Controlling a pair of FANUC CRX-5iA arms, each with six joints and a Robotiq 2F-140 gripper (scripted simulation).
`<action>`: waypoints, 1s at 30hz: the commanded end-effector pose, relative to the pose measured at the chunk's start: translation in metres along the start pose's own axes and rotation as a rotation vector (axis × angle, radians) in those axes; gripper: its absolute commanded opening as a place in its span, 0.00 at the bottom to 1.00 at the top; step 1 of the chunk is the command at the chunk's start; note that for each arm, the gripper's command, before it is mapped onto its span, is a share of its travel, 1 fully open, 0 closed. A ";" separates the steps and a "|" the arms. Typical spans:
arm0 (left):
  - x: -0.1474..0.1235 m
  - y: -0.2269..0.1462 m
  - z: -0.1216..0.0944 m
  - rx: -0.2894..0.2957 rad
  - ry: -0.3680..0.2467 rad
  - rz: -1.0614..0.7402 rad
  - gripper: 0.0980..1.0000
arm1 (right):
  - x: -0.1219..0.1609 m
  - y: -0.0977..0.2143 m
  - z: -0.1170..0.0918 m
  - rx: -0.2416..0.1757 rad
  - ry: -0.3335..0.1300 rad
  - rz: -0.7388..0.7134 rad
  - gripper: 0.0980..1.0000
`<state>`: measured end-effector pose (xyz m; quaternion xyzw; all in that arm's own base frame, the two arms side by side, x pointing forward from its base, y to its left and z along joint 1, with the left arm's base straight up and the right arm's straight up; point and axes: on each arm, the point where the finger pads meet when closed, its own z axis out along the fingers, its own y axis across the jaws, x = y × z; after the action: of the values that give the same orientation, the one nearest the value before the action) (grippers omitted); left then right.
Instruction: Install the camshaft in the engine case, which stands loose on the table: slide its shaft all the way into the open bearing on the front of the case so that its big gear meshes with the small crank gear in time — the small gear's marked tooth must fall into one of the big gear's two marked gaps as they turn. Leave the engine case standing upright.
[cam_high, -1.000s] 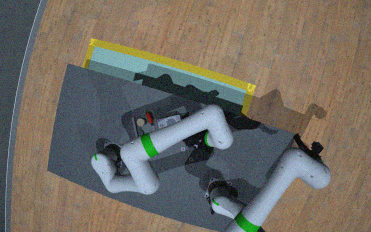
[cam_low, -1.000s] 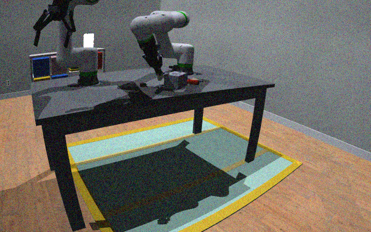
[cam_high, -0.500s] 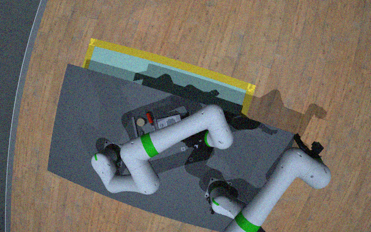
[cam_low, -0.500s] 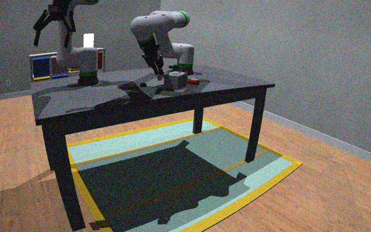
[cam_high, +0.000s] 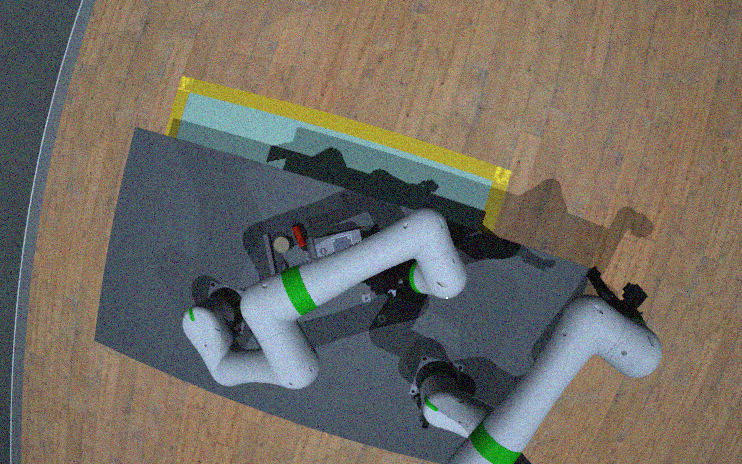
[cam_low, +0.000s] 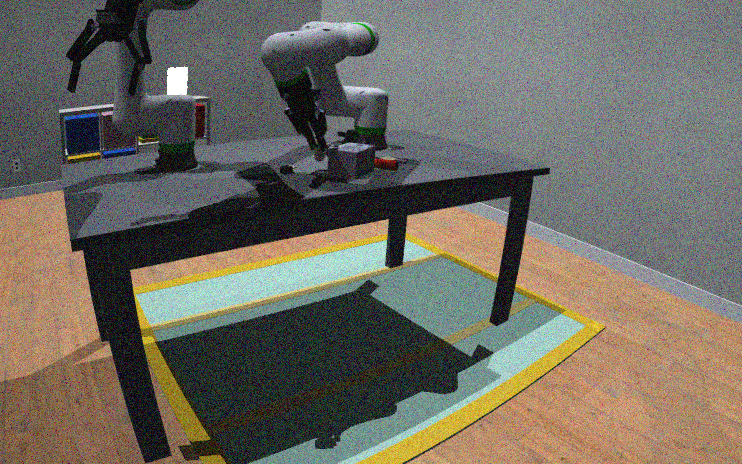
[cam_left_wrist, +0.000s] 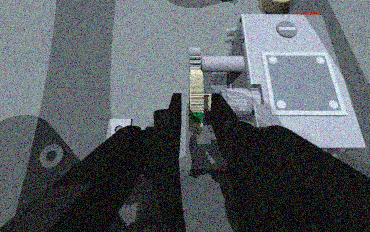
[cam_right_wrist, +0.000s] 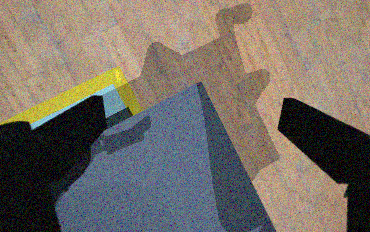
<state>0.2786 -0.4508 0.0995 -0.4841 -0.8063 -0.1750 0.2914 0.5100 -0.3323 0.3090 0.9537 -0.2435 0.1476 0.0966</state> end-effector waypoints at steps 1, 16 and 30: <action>0.000 0.000 -0.001 0.000 -0.002 0.000 0.19 | 0.001 0.000 -0.001 0.000 0.002 0.000 1.00; 0.000 0.000 -0.009 0.000 -0.002 0.000 0.19 | 0.001 0.000 -0.001 0.000 0.002 0.000 1.00; 0.000 0.000 -0.038 0.000 -0.002 0.000 0.19 | 0.001 0.000 -0.001 0.000 0.002 0.000 1.00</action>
<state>0.2878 -0.4682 0.1235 -0.4843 -0.8066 -0.1744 0.2906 0.5100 -0.3323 0.3090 0.9537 -0.2435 0.1476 0.0966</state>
